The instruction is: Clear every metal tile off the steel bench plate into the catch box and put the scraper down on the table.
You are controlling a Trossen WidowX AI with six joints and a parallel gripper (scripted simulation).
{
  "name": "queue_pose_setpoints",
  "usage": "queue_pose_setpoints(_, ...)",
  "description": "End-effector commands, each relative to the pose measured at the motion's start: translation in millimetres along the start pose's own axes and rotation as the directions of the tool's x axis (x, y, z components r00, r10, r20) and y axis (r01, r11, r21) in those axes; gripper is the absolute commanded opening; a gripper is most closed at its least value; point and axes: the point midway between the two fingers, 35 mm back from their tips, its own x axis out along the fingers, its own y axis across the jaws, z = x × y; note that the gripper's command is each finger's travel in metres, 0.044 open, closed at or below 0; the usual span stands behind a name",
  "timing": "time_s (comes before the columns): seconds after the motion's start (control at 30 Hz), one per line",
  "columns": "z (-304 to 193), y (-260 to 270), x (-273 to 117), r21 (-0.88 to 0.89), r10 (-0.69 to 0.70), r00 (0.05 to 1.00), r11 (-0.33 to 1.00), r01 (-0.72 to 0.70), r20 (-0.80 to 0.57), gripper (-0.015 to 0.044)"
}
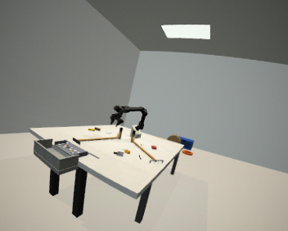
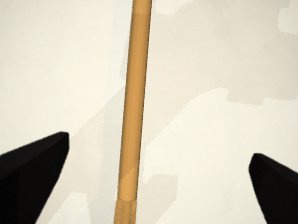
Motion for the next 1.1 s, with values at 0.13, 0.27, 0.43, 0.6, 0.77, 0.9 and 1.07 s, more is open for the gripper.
queue_pose_setpoints(0.13, -12, 4, -17, -0.009, 0.008, 0.999, 1.0, -0.008, 0.031, 0.044)
queue_pose_setpoints(0.27, -18, 4, -24, -0.009, 0.01, 0.999, 1.0, -0.01, 0.044, 0.044)
queue_pose_setpoints(0.43, -27, 5, -33, -0.01, 0.012, 0.998, 1.0, -0.012, 0.061, 0.044)
queue_pose_setpoints(0.6, -36, 6, -41, -0.011, 0.014, 0.997, 1.0, -0.013, 0.077, 0.044)
queue_pose_setpoints(0.77, -46, 7, -48, -0.012, 0.016, 0.995, 1.0, -0.015, 0.094, 0.044)
queue_pose_setpoints(0.9, -54, 8, -53, -0.013, 0.017, 0.994, 1.0, -0.016, 0.107, 0.044)
queue_pose_setpoints(1.07, -65, 8, -60, -0.015, 0.018, 0.992, 1.0, -0.017, 0.123, 0.044)
